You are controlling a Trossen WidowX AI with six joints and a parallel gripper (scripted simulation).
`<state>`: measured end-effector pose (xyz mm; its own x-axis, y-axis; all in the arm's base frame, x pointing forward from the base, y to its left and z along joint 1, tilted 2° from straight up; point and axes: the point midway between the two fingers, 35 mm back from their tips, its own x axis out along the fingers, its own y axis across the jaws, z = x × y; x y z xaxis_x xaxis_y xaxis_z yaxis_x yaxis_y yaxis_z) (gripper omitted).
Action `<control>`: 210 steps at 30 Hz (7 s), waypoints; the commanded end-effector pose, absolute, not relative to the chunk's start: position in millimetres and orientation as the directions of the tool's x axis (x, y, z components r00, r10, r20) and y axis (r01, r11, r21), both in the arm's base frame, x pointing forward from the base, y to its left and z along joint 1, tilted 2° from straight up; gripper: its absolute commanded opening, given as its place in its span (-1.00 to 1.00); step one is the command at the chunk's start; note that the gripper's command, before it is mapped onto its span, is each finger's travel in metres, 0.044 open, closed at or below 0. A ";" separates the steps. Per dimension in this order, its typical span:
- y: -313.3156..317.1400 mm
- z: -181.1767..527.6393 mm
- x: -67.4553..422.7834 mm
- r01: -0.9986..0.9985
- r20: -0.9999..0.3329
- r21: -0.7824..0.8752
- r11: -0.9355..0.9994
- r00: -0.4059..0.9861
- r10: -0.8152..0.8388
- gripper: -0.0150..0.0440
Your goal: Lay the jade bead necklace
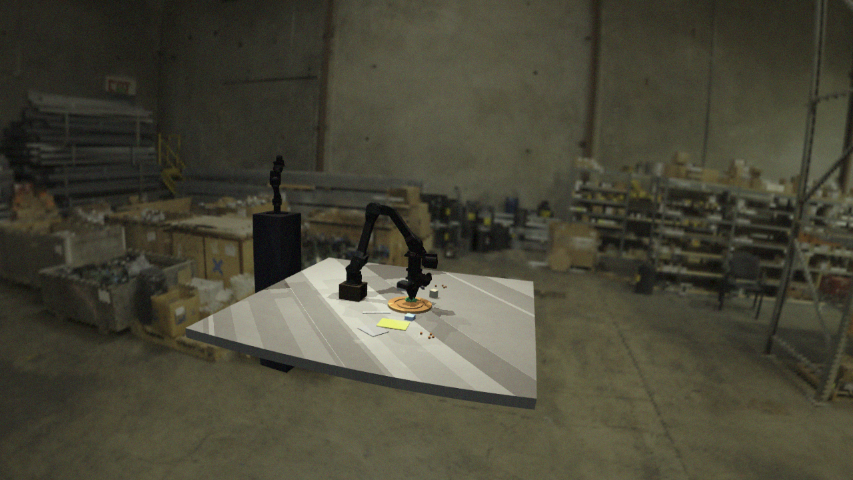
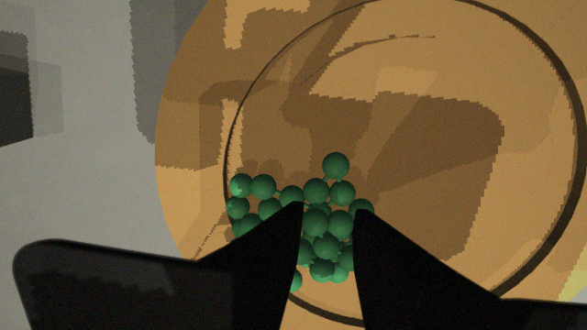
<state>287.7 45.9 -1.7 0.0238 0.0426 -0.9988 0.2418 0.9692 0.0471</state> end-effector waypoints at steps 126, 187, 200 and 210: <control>40.8 4.5 303.6 0.289 -0.999 0.050 0.956 0.029 0.043 -0.49; 44.4 4.7 342.9 0.289 -0.999 0.050 0.956 0.031 0.043 1.00; 44.3 6.5 342.9 0.289 -0.999 0.051 0.956 0.032 0.044 1.00; 68.1 29.0 307.5 0.693 -0.999 0.053 0.719 0.029 0.046 0.11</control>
<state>319.5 63.4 26.6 0.0414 0.0471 -0.9980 0.6153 0.7858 0.0626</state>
